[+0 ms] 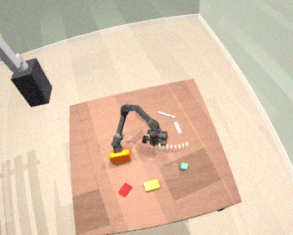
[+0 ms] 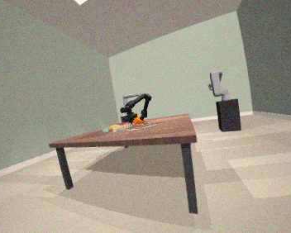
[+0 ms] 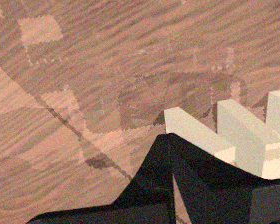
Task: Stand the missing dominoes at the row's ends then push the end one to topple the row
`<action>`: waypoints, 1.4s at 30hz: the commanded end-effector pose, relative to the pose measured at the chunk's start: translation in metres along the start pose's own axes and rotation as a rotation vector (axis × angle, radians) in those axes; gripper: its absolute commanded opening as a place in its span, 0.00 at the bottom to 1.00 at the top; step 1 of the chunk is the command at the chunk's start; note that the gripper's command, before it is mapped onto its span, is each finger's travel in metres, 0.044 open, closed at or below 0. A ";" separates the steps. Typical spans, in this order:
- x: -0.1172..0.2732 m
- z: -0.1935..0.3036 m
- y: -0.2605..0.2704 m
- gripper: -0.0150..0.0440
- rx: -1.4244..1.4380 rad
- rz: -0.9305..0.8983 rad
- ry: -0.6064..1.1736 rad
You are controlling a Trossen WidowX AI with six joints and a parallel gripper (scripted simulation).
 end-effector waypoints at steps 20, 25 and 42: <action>0.059 0.003 -0.027 0.25 -0.010 -0.001 -0.001; 0.059 0.003 -0.027 0.25 -0.010 -0.001 -0.001; 0.059 0.003 -0.027 0.25 -0.010 -0.001 -0.001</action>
Point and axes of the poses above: the point midway between the two fingers, 35 mm back from their tips, its own x axis back along the fingers, its own y axis across the jaws, z = x × y, the point moved 8 cm from there along x, back along the fingers, and after that the axes turned 2 degrees about x, right-handed, at the moved point
